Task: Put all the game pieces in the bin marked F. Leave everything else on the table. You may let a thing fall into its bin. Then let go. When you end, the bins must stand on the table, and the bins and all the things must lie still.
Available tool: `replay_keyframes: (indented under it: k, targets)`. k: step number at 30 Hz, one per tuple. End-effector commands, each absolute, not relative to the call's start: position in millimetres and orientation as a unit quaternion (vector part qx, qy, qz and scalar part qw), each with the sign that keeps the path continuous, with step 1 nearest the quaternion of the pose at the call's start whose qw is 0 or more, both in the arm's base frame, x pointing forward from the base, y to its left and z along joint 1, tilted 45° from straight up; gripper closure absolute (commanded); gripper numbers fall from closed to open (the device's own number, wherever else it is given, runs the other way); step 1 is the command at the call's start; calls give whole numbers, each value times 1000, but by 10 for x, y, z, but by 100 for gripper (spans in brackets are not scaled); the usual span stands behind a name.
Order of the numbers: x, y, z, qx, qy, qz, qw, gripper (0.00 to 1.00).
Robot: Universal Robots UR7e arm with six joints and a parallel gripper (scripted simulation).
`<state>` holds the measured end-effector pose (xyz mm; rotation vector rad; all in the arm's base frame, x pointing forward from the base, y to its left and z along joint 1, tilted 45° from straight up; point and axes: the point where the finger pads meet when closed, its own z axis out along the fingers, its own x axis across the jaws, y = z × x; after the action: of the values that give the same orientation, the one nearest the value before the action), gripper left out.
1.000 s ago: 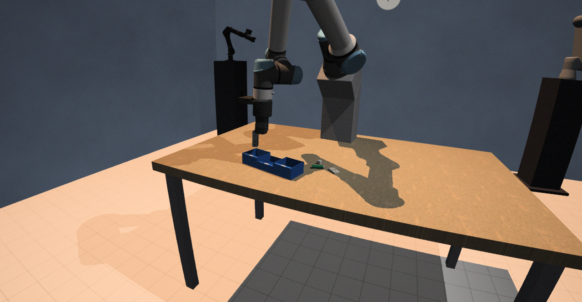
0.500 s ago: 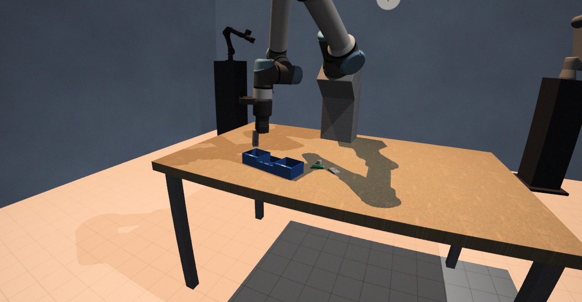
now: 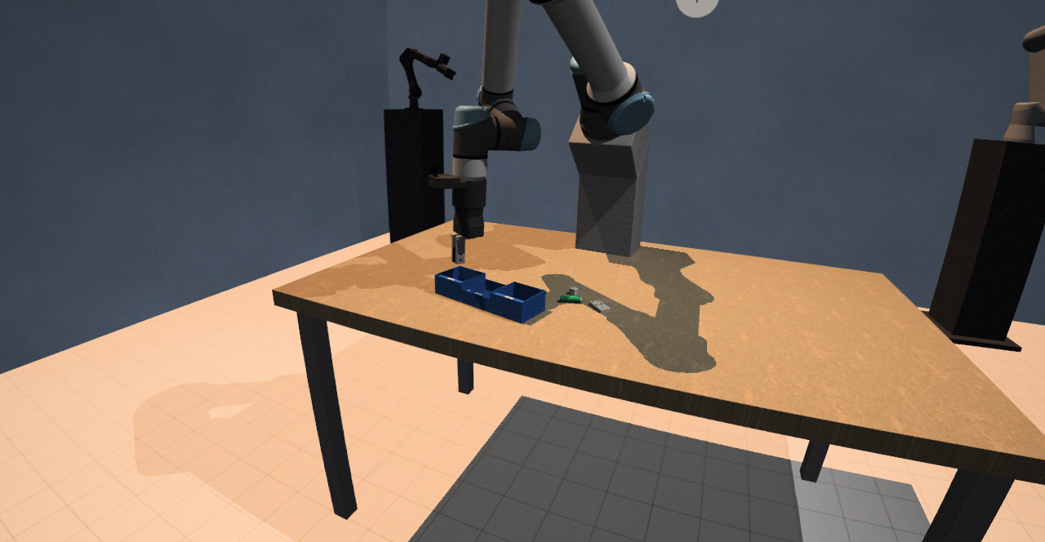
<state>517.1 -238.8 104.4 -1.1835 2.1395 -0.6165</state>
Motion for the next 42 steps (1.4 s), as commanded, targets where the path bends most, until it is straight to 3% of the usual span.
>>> replay_keyframes:
  k: [1, 14, 42]
  targets:
    - [5171, -2391, 1049, -512, 769, -248, 290, 69]
    - [5166, -2388, 1047, -581, 720, -267, 272, 69]
    - [5581, -2429, 626, -581, 720, -267, 272, 69]
